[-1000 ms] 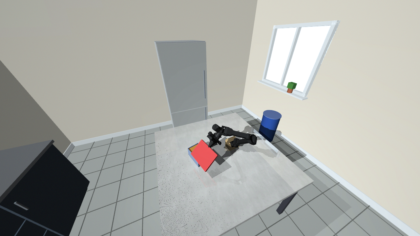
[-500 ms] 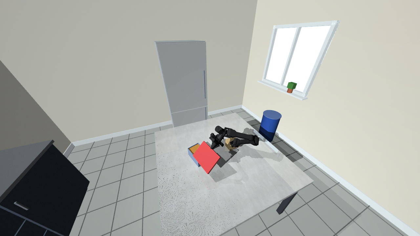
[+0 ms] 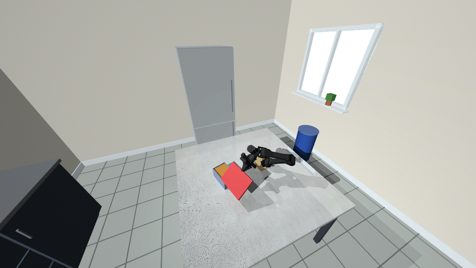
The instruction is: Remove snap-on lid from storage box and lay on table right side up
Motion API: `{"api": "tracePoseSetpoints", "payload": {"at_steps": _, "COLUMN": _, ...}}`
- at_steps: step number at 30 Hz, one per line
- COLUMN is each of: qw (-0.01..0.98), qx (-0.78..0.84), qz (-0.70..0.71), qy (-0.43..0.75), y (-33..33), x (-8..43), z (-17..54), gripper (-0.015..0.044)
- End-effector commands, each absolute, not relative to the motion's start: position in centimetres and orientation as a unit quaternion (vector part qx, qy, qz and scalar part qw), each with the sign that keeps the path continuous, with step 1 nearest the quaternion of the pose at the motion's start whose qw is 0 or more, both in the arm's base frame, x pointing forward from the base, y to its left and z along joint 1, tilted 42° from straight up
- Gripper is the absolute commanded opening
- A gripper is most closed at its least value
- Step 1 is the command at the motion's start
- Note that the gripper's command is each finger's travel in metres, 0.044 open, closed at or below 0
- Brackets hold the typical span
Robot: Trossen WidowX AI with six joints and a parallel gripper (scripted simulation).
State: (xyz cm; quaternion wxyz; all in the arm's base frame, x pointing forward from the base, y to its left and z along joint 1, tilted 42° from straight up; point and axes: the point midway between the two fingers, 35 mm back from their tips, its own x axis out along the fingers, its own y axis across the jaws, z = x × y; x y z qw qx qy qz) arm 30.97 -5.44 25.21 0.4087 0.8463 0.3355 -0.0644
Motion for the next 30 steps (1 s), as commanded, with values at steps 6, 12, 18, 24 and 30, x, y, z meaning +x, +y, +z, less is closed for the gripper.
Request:
{"api": "tracePoseSetpoints", "payload": {"at_steps": 6, "qw": 0.409, "qx": 0.847, "qz": -0.066, "qy": 0.332, "y": -4.2, "x": 30.4, "z": 26.5, "gripper": 0.0}}
{"api": "tracePoseSetpoints", "payload": {"at_steps": 12, "qw": 0.409, "qx": 0.847, "qz": -0.066, "qy": 0.332, "y": -3.3, "x": 30.1, "z": 27.3, "gripper": 0.0}}
{"api": "tracePoseSetpoints", "payload": {"at_steps": 18, "qw": 0.409, "qx": 0.847, "qz": -0.066, "qy": 0.332, "y": -2.4, "x": 29.7, "z": 28.1, "gripper": 0.0}}
{"api": "tracePoseSetpoints", "payload": {"at_steps": 24, "qw": 0.408, "qx": 0.847, "qz": -0.066, "qy": 0.332, "y": -1.6, "x": 29.4, "z": 28.8, "gripper": 0.0}}
{"api": "tracePoseSetpoints", "payload": {"at_steps": 30, "qw": 0.408, "qx": 0.848, "qz": -0.066, "qy": 0.332, "y": -0.7, "x": 29.1, "z": 29.6, "gripper": 0.0}}
